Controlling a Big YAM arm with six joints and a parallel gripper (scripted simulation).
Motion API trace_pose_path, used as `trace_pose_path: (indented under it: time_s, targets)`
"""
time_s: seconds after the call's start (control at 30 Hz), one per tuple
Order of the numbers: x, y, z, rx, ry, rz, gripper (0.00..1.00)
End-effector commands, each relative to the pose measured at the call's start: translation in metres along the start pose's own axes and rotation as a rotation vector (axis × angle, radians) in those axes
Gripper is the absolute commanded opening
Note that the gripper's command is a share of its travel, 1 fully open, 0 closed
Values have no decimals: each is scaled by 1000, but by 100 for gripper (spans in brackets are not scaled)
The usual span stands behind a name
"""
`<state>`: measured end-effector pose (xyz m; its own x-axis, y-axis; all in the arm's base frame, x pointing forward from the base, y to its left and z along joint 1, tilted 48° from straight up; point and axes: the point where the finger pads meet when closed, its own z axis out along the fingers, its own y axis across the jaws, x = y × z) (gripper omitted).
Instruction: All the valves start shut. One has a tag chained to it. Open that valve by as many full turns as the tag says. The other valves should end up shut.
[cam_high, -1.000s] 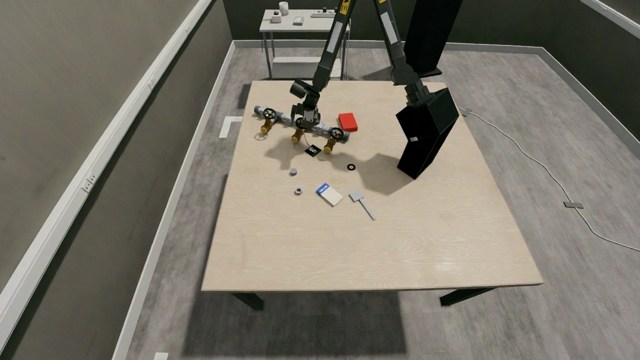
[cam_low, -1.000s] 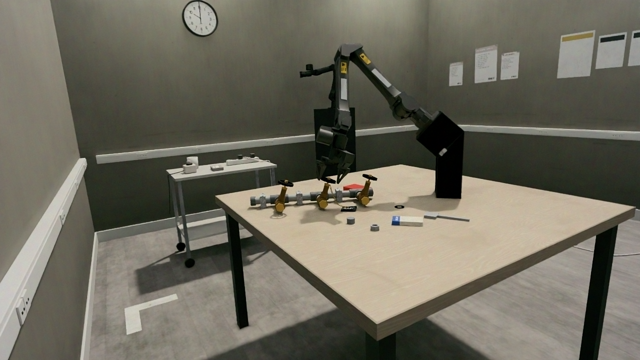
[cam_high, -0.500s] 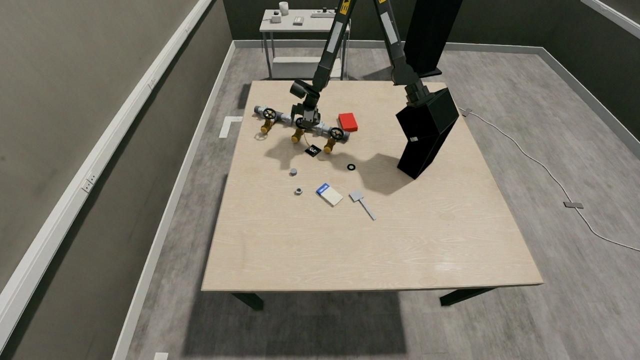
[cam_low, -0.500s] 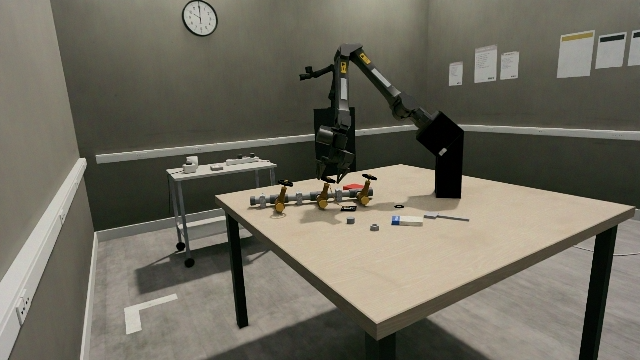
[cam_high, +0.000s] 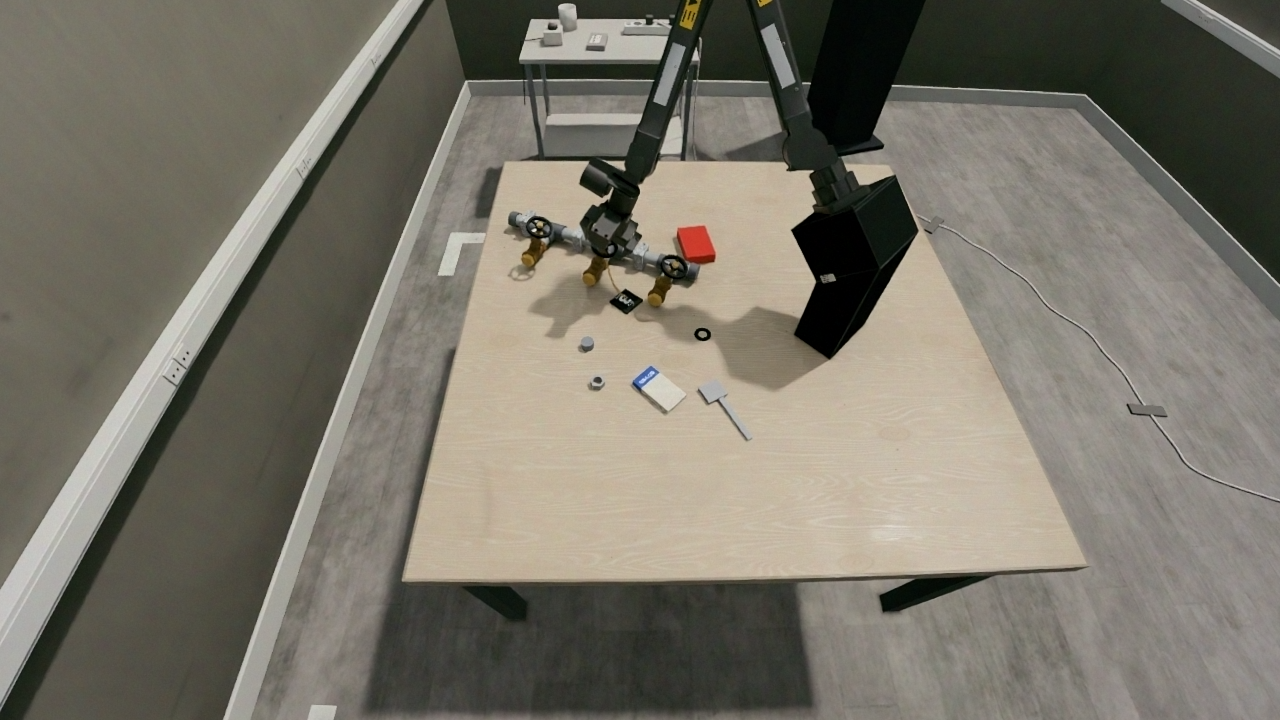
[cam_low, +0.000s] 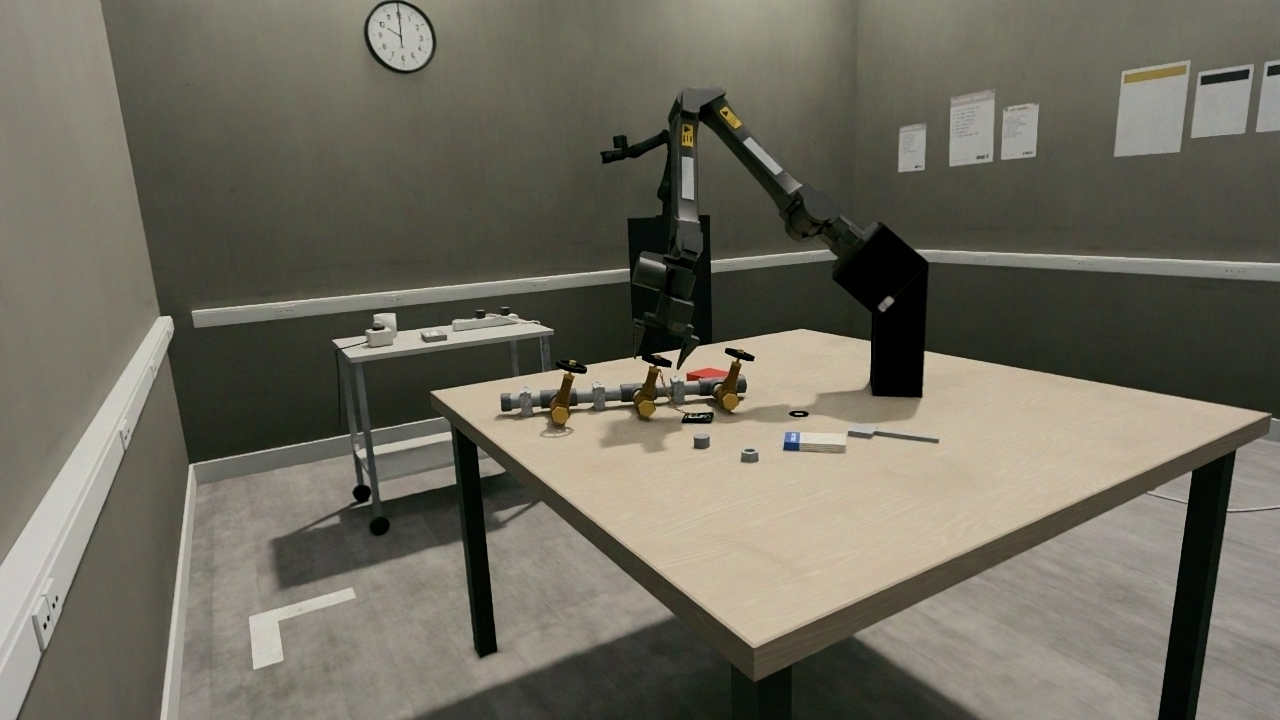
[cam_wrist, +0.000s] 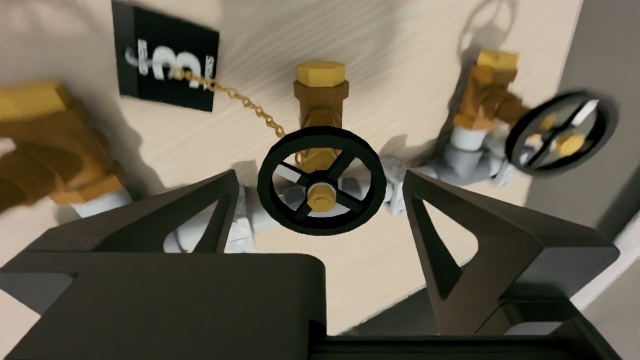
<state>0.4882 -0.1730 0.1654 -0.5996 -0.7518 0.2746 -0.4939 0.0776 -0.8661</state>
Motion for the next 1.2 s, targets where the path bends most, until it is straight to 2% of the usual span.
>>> trace_pose_path:
  time_s: [0.0,0.33,0.4,0.43,0.9,0.97,1.0,1.17]
  targets:
    - [1,-1,0,0,0,298,100]
    - [1,-8,0,17,-8,906,100]
    - [1,-8,0,17,-8,906,100]
    - [1,-8,0,18,-9,1051,100]
    - [1,-13,1,35,-41,1835,100]
    - [1,-13,1,35,-41,1835,100]
    - [1,-13,1,33,-44,1981,100]
    - [1,-13,1,28,-46,2255,100]
